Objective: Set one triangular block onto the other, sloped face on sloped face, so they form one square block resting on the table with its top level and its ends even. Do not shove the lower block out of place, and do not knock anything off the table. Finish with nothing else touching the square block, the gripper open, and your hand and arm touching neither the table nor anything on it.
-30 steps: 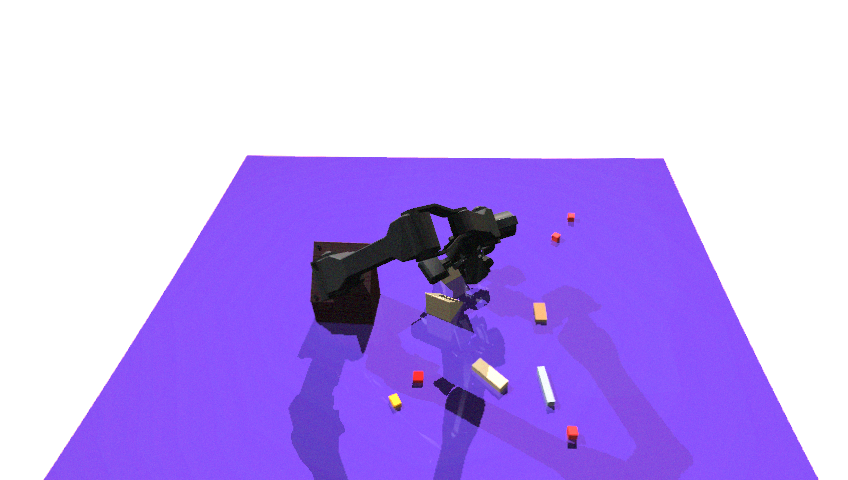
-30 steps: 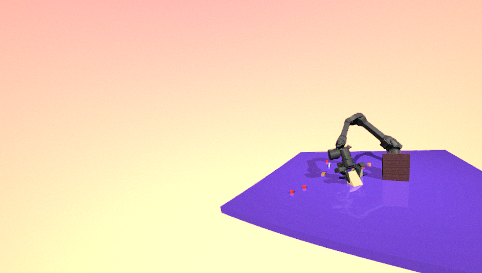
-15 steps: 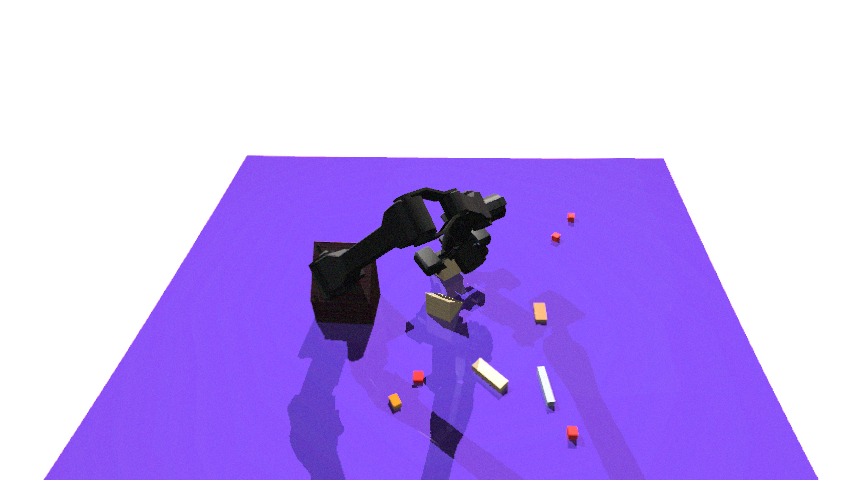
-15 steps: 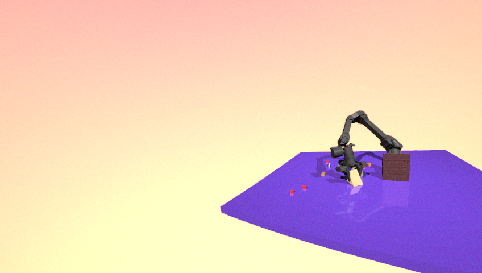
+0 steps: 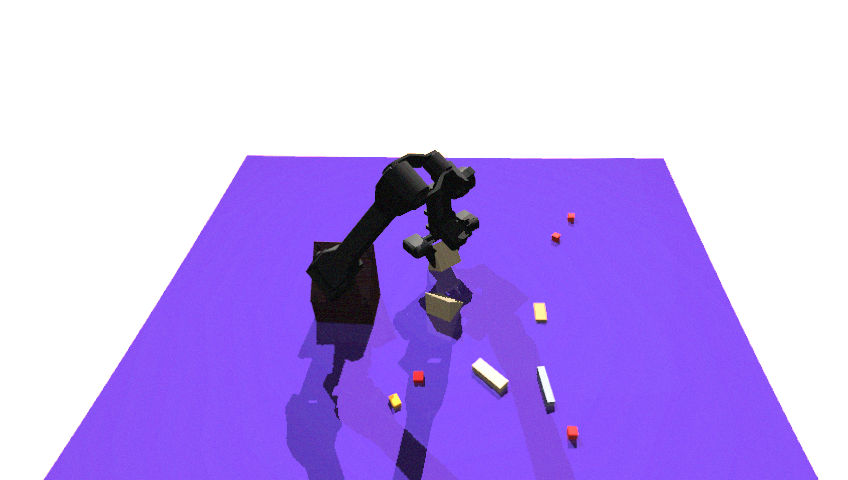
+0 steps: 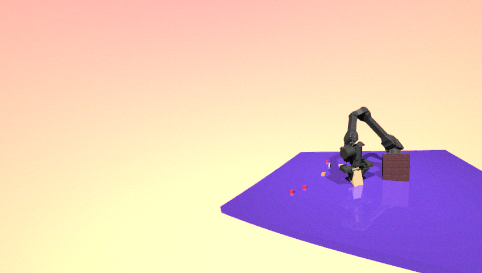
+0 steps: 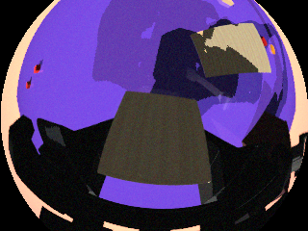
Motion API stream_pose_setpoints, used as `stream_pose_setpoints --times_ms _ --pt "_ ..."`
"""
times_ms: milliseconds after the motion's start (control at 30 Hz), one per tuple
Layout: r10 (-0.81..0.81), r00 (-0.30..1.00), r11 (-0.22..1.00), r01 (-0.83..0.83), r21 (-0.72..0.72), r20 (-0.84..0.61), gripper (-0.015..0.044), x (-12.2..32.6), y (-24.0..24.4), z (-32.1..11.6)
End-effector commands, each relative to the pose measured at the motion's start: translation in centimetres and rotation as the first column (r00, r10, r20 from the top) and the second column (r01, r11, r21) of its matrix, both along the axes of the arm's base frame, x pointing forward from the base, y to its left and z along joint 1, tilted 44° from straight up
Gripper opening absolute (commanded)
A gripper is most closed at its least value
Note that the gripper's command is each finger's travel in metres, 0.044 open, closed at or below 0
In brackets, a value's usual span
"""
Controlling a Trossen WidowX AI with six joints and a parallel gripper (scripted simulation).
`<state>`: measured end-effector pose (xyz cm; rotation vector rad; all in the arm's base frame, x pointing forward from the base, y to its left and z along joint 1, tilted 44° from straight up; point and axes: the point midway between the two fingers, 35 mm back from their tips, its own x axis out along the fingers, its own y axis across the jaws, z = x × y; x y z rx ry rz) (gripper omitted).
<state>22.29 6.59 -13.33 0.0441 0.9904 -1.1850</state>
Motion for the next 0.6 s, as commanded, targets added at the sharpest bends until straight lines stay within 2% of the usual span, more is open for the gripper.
stream_pose_setpoints --times_ms 0,567 --pt "0.062 0.997 0.994 -0.058 -0.090 0.053 0.0000 -0.4 0.8 -0.1" --pt "0.300 0.937 0.876 -0.195 -0.442 0.180 0.0000 -2.4 2.8 -1.7"
